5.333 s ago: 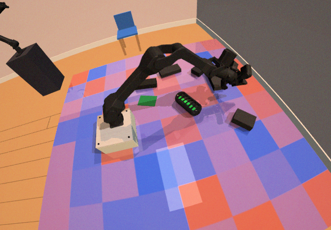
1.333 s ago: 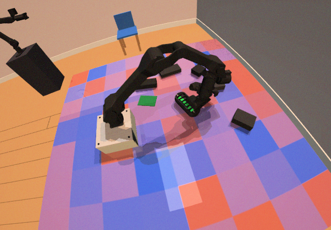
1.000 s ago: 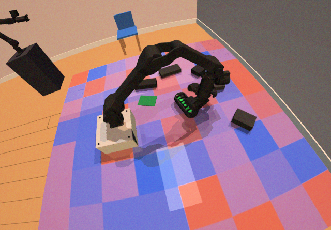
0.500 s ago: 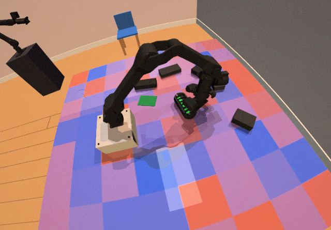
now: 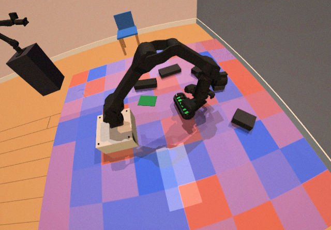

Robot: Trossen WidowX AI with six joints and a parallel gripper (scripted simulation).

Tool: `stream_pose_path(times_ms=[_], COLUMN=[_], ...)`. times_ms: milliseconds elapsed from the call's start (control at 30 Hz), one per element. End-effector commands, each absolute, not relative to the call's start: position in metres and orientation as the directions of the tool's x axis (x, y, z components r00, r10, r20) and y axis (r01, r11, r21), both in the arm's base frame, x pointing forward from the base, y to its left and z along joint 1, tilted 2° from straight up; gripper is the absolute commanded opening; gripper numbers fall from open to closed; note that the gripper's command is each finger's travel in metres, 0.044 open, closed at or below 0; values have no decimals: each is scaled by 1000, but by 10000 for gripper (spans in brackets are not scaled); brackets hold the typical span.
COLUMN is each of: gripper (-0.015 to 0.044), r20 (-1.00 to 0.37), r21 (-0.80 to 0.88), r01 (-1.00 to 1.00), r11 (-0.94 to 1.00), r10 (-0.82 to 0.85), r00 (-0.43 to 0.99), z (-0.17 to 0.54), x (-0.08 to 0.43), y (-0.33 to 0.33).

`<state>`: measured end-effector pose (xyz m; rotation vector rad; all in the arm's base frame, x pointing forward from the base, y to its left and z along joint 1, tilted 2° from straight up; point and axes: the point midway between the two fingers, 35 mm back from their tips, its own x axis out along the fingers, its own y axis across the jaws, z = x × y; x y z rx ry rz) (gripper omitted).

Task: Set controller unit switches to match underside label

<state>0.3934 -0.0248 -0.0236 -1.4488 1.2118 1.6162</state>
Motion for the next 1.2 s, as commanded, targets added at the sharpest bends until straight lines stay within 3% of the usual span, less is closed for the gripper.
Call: stream_pose_path(times_ms=[0,533,933,1167], gripper=[0,0,0,0], r20=[-971,-971,-973,-974], r21=[237,238,231,226], r01=[-898,-898,-900,-903], r11=[-371,-371,-371,-366], r10=[-113,-113,-112,-112], r00=[-210,-211,-203,-198], z=[-27,-28,24,31], x=[383,373,432,436], y=[-25,-26,-9,-5])
